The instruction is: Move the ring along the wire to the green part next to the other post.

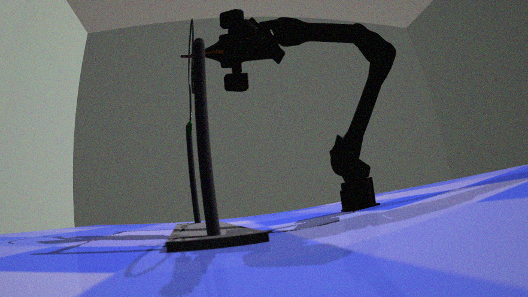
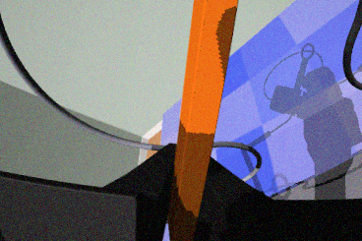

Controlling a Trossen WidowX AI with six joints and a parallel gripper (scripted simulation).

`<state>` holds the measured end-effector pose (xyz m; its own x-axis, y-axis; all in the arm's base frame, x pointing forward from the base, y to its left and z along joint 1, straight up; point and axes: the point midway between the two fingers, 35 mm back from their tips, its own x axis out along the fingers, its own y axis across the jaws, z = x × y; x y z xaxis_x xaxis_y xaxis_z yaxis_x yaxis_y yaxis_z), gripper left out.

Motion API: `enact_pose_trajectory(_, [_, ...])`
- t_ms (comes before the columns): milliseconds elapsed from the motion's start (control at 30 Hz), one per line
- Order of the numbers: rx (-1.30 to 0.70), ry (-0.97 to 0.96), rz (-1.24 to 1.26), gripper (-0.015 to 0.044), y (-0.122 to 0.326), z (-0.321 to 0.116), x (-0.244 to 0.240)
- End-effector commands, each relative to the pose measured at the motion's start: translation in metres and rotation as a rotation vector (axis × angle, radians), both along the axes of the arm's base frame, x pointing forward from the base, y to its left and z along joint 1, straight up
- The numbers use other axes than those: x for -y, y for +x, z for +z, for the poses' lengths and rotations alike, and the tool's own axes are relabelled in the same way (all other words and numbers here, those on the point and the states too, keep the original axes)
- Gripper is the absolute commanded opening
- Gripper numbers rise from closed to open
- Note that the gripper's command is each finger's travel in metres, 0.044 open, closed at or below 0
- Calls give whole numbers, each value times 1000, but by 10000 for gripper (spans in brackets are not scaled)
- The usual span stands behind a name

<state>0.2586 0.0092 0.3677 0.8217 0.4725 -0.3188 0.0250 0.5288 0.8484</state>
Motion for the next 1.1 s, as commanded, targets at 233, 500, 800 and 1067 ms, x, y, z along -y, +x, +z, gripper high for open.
enact_pose_trajectory(233, [19,-163,-8,-150,1,-3,3])
enact_pose_trajectory(500, [32,-264,-11,-150,1,-6,5])
enact_pose_trajectory(800, [47,-377,-14,-150,1,-8,7])
enact_pose_trajectory(1067, [61,-477,-17,-150,2,-10,10])
